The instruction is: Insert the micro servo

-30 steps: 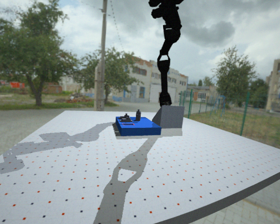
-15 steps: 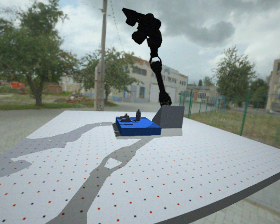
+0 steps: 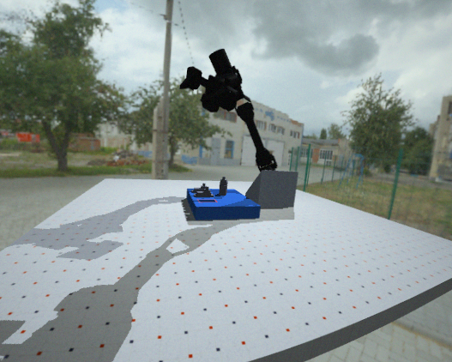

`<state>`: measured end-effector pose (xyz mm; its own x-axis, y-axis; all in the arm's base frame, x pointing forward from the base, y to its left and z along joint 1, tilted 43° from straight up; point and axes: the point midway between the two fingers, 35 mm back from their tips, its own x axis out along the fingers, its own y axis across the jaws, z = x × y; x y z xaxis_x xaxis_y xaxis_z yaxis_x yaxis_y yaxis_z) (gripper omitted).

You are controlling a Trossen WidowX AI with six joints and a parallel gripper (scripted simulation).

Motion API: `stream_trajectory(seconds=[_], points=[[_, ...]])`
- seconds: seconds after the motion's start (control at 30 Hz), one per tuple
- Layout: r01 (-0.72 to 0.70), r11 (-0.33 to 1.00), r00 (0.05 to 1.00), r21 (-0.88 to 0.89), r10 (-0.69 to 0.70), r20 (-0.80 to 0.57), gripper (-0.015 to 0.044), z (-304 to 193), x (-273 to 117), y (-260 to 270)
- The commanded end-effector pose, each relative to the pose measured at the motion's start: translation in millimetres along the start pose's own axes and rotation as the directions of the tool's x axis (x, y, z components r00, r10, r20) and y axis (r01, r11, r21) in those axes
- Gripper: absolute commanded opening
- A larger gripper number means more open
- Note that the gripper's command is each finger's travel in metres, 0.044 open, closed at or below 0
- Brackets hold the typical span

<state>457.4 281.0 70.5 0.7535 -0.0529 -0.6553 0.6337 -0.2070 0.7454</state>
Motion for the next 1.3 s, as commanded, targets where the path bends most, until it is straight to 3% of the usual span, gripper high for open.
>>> stream_trajectory(seconds=[0.0, 0.43, 0.9, 1.0, 1.27], points=[[0.077, 0.997, 0.987, 0.009, -0.078, 0.139, 0.0440, 54.6, -2.2, -9.4], [0.285, 0.955, 0.825, 0.085, -0.289, 0.486, 0.0440, 200.4, -46.5, -44.0], [0.455, 0.859, 0.481, 0.235, -0.459, 0.747, 0.0440, 329.2, -141.3, -85.7], [0.469, 0.846, 0.438, 0.254, -0.472, 0.765, 0.0440, 341.2, -155.0, -89.9], [0.469, 0.846, 0.438, 0.254, -0.472, 0.765, 0.0440, 343.9, -153.7, -91.4]])
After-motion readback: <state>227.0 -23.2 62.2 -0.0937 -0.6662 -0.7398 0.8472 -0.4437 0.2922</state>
